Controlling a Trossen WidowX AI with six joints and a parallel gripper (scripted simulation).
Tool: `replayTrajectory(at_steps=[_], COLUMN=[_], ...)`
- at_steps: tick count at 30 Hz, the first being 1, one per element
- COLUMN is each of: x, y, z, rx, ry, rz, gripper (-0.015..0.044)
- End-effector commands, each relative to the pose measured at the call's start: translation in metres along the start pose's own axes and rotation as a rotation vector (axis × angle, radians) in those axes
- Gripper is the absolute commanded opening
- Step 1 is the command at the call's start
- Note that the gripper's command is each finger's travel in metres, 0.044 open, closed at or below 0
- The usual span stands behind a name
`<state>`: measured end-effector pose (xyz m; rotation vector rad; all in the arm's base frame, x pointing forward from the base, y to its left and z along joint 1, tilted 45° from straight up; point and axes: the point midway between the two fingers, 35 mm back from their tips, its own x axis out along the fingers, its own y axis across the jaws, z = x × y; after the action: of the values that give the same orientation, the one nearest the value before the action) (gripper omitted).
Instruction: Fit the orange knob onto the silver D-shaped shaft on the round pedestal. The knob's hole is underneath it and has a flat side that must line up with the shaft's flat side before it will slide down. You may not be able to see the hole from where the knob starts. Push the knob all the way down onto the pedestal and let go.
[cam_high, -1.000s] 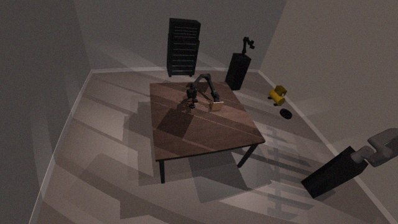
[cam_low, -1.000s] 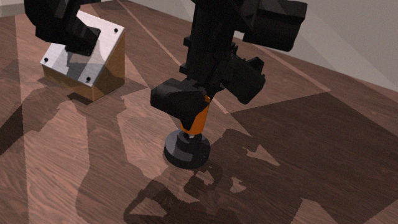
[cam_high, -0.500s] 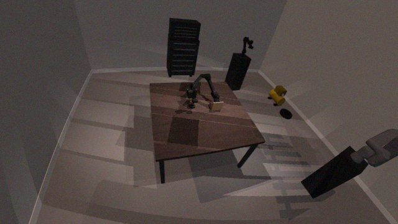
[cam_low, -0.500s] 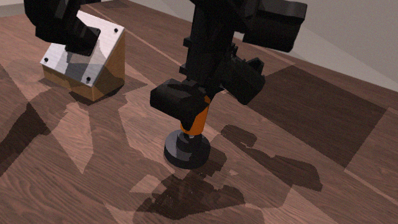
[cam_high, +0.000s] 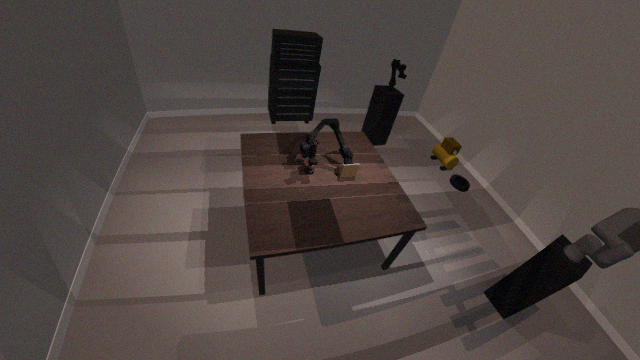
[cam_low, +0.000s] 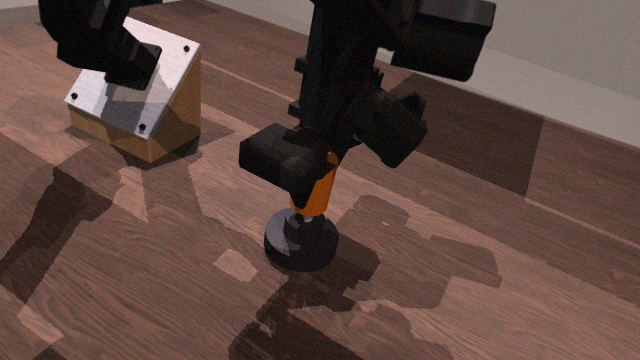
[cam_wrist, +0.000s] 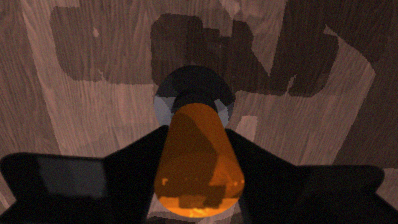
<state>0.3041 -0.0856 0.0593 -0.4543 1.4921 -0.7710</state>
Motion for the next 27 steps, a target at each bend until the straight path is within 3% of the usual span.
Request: replayTrajectory(at_steps=[1,27], x=[-0.0014,0.0031], y=[0.0007,-0.0003], z=[0.0005,0.0002], rx=[0.102,0.185], ry=[-0.002,-0.002], rz=[0.000,0.000], gripper=[0.0000,0.0000])
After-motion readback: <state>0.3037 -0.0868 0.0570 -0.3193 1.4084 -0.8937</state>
